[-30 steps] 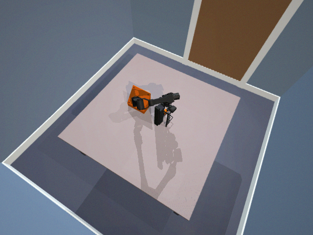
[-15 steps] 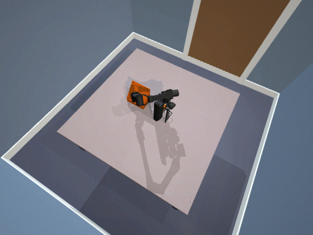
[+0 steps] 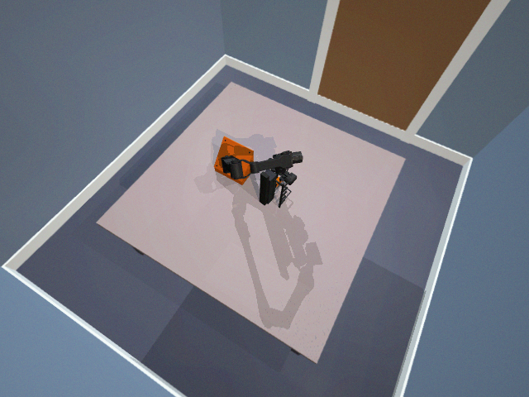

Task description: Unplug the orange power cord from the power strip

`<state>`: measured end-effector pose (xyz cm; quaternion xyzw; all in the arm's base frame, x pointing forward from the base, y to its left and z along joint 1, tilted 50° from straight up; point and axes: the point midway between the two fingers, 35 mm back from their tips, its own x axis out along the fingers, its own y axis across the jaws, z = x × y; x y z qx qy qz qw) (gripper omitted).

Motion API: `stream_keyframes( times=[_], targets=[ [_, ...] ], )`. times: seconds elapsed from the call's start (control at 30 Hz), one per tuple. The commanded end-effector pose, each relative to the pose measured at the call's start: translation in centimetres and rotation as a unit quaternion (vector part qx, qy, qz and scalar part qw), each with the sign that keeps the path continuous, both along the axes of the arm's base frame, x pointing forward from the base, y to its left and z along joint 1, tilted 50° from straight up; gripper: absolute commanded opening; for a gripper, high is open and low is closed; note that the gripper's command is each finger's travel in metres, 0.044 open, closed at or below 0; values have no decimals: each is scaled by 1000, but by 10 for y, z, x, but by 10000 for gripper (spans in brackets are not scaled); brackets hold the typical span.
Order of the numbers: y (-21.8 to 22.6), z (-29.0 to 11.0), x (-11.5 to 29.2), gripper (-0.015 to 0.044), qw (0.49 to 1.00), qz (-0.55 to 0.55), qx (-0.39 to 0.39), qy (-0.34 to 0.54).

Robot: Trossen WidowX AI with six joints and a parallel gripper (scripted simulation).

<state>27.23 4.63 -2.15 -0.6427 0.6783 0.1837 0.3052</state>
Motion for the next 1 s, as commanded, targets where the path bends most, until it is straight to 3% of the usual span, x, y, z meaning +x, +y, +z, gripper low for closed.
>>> stream_keyframes(
  times=[0.0,0.93,0.97],
  targets=[
    [6,-5,2,0,1000,1,4,-2],
    [39,-35,11,0,1000,2,5,-2],
    [26,-30,9,26,1000,-7,1,0]
  ],
)
